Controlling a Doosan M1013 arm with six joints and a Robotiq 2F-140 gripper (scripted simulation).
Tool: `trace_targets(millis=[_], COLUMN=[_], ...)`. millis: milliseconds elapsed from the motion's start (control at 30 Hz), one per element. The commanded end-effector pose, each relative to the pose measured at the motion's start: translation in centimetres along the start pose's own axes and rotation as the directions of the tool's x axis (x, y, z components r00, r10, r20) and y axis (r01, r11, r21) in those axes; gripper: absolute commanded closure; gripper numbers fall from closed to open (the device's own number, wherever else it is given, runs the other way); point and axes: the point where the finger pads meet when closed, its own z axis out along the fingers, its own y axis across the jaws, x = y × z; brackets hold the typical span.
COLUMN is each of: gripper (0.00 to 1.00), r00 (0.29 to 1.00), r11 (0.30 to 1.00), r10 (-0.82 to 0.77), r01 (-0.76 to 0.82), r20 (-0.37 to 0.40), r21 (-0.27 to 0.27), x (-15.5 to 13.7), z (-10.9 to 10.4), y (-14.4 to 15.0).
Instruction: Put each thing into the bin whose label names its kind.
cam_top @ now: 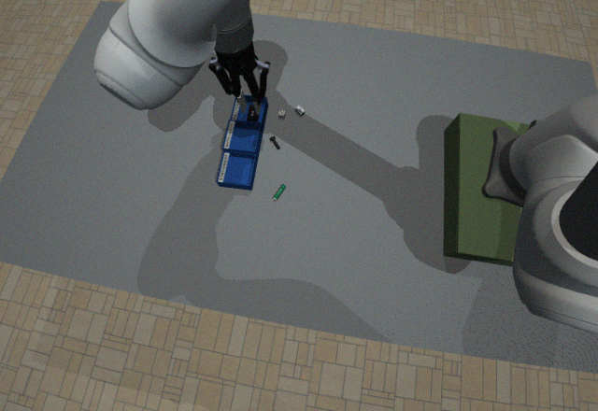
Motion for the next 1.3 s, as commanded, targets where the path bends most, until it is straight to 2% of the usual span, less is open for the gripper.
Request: trace_targets(millis=[0,133,300,500,533,700,867,967,1267], gripper=[0.8,0.8,0.8,0.8,0.85,0.85,0.85,0.85,0.85], r00=[1.0,1.0,1.0,1.0,0.999,0.966,0.904,0.897,0.897], r11=[1.0,1.0,1.0,1.0,0.999,0.966,0.904,0.897,0.897], r10=[0.0,0.0,0.0,0.0,0.05,0.258,0.427,0.442,0.442], r01=[0.0,0.0,0.0,0.0,-0.05,-0.258,-0.427,-0.442,-0.442], r20=[0.0,0.0,0.0,0.0,0.0,0.001,0.002,0.0,0.0], r21=[0.0,0.0,0.0,0.0,0.0,0.0,0.0,0.0,0.0], x=[0.0,0.0,0.0,0.0,-0.7,-4.5,-8.2,-9.0,-15.7], z=[-0.4,-0.9,-3.4,-3.4,-3.4,-3.5,-3.5,-3.5,-3.7], y=[0.0,0.0,0.0,0.0,0.4,2.2,4.1,4.4,7.7])
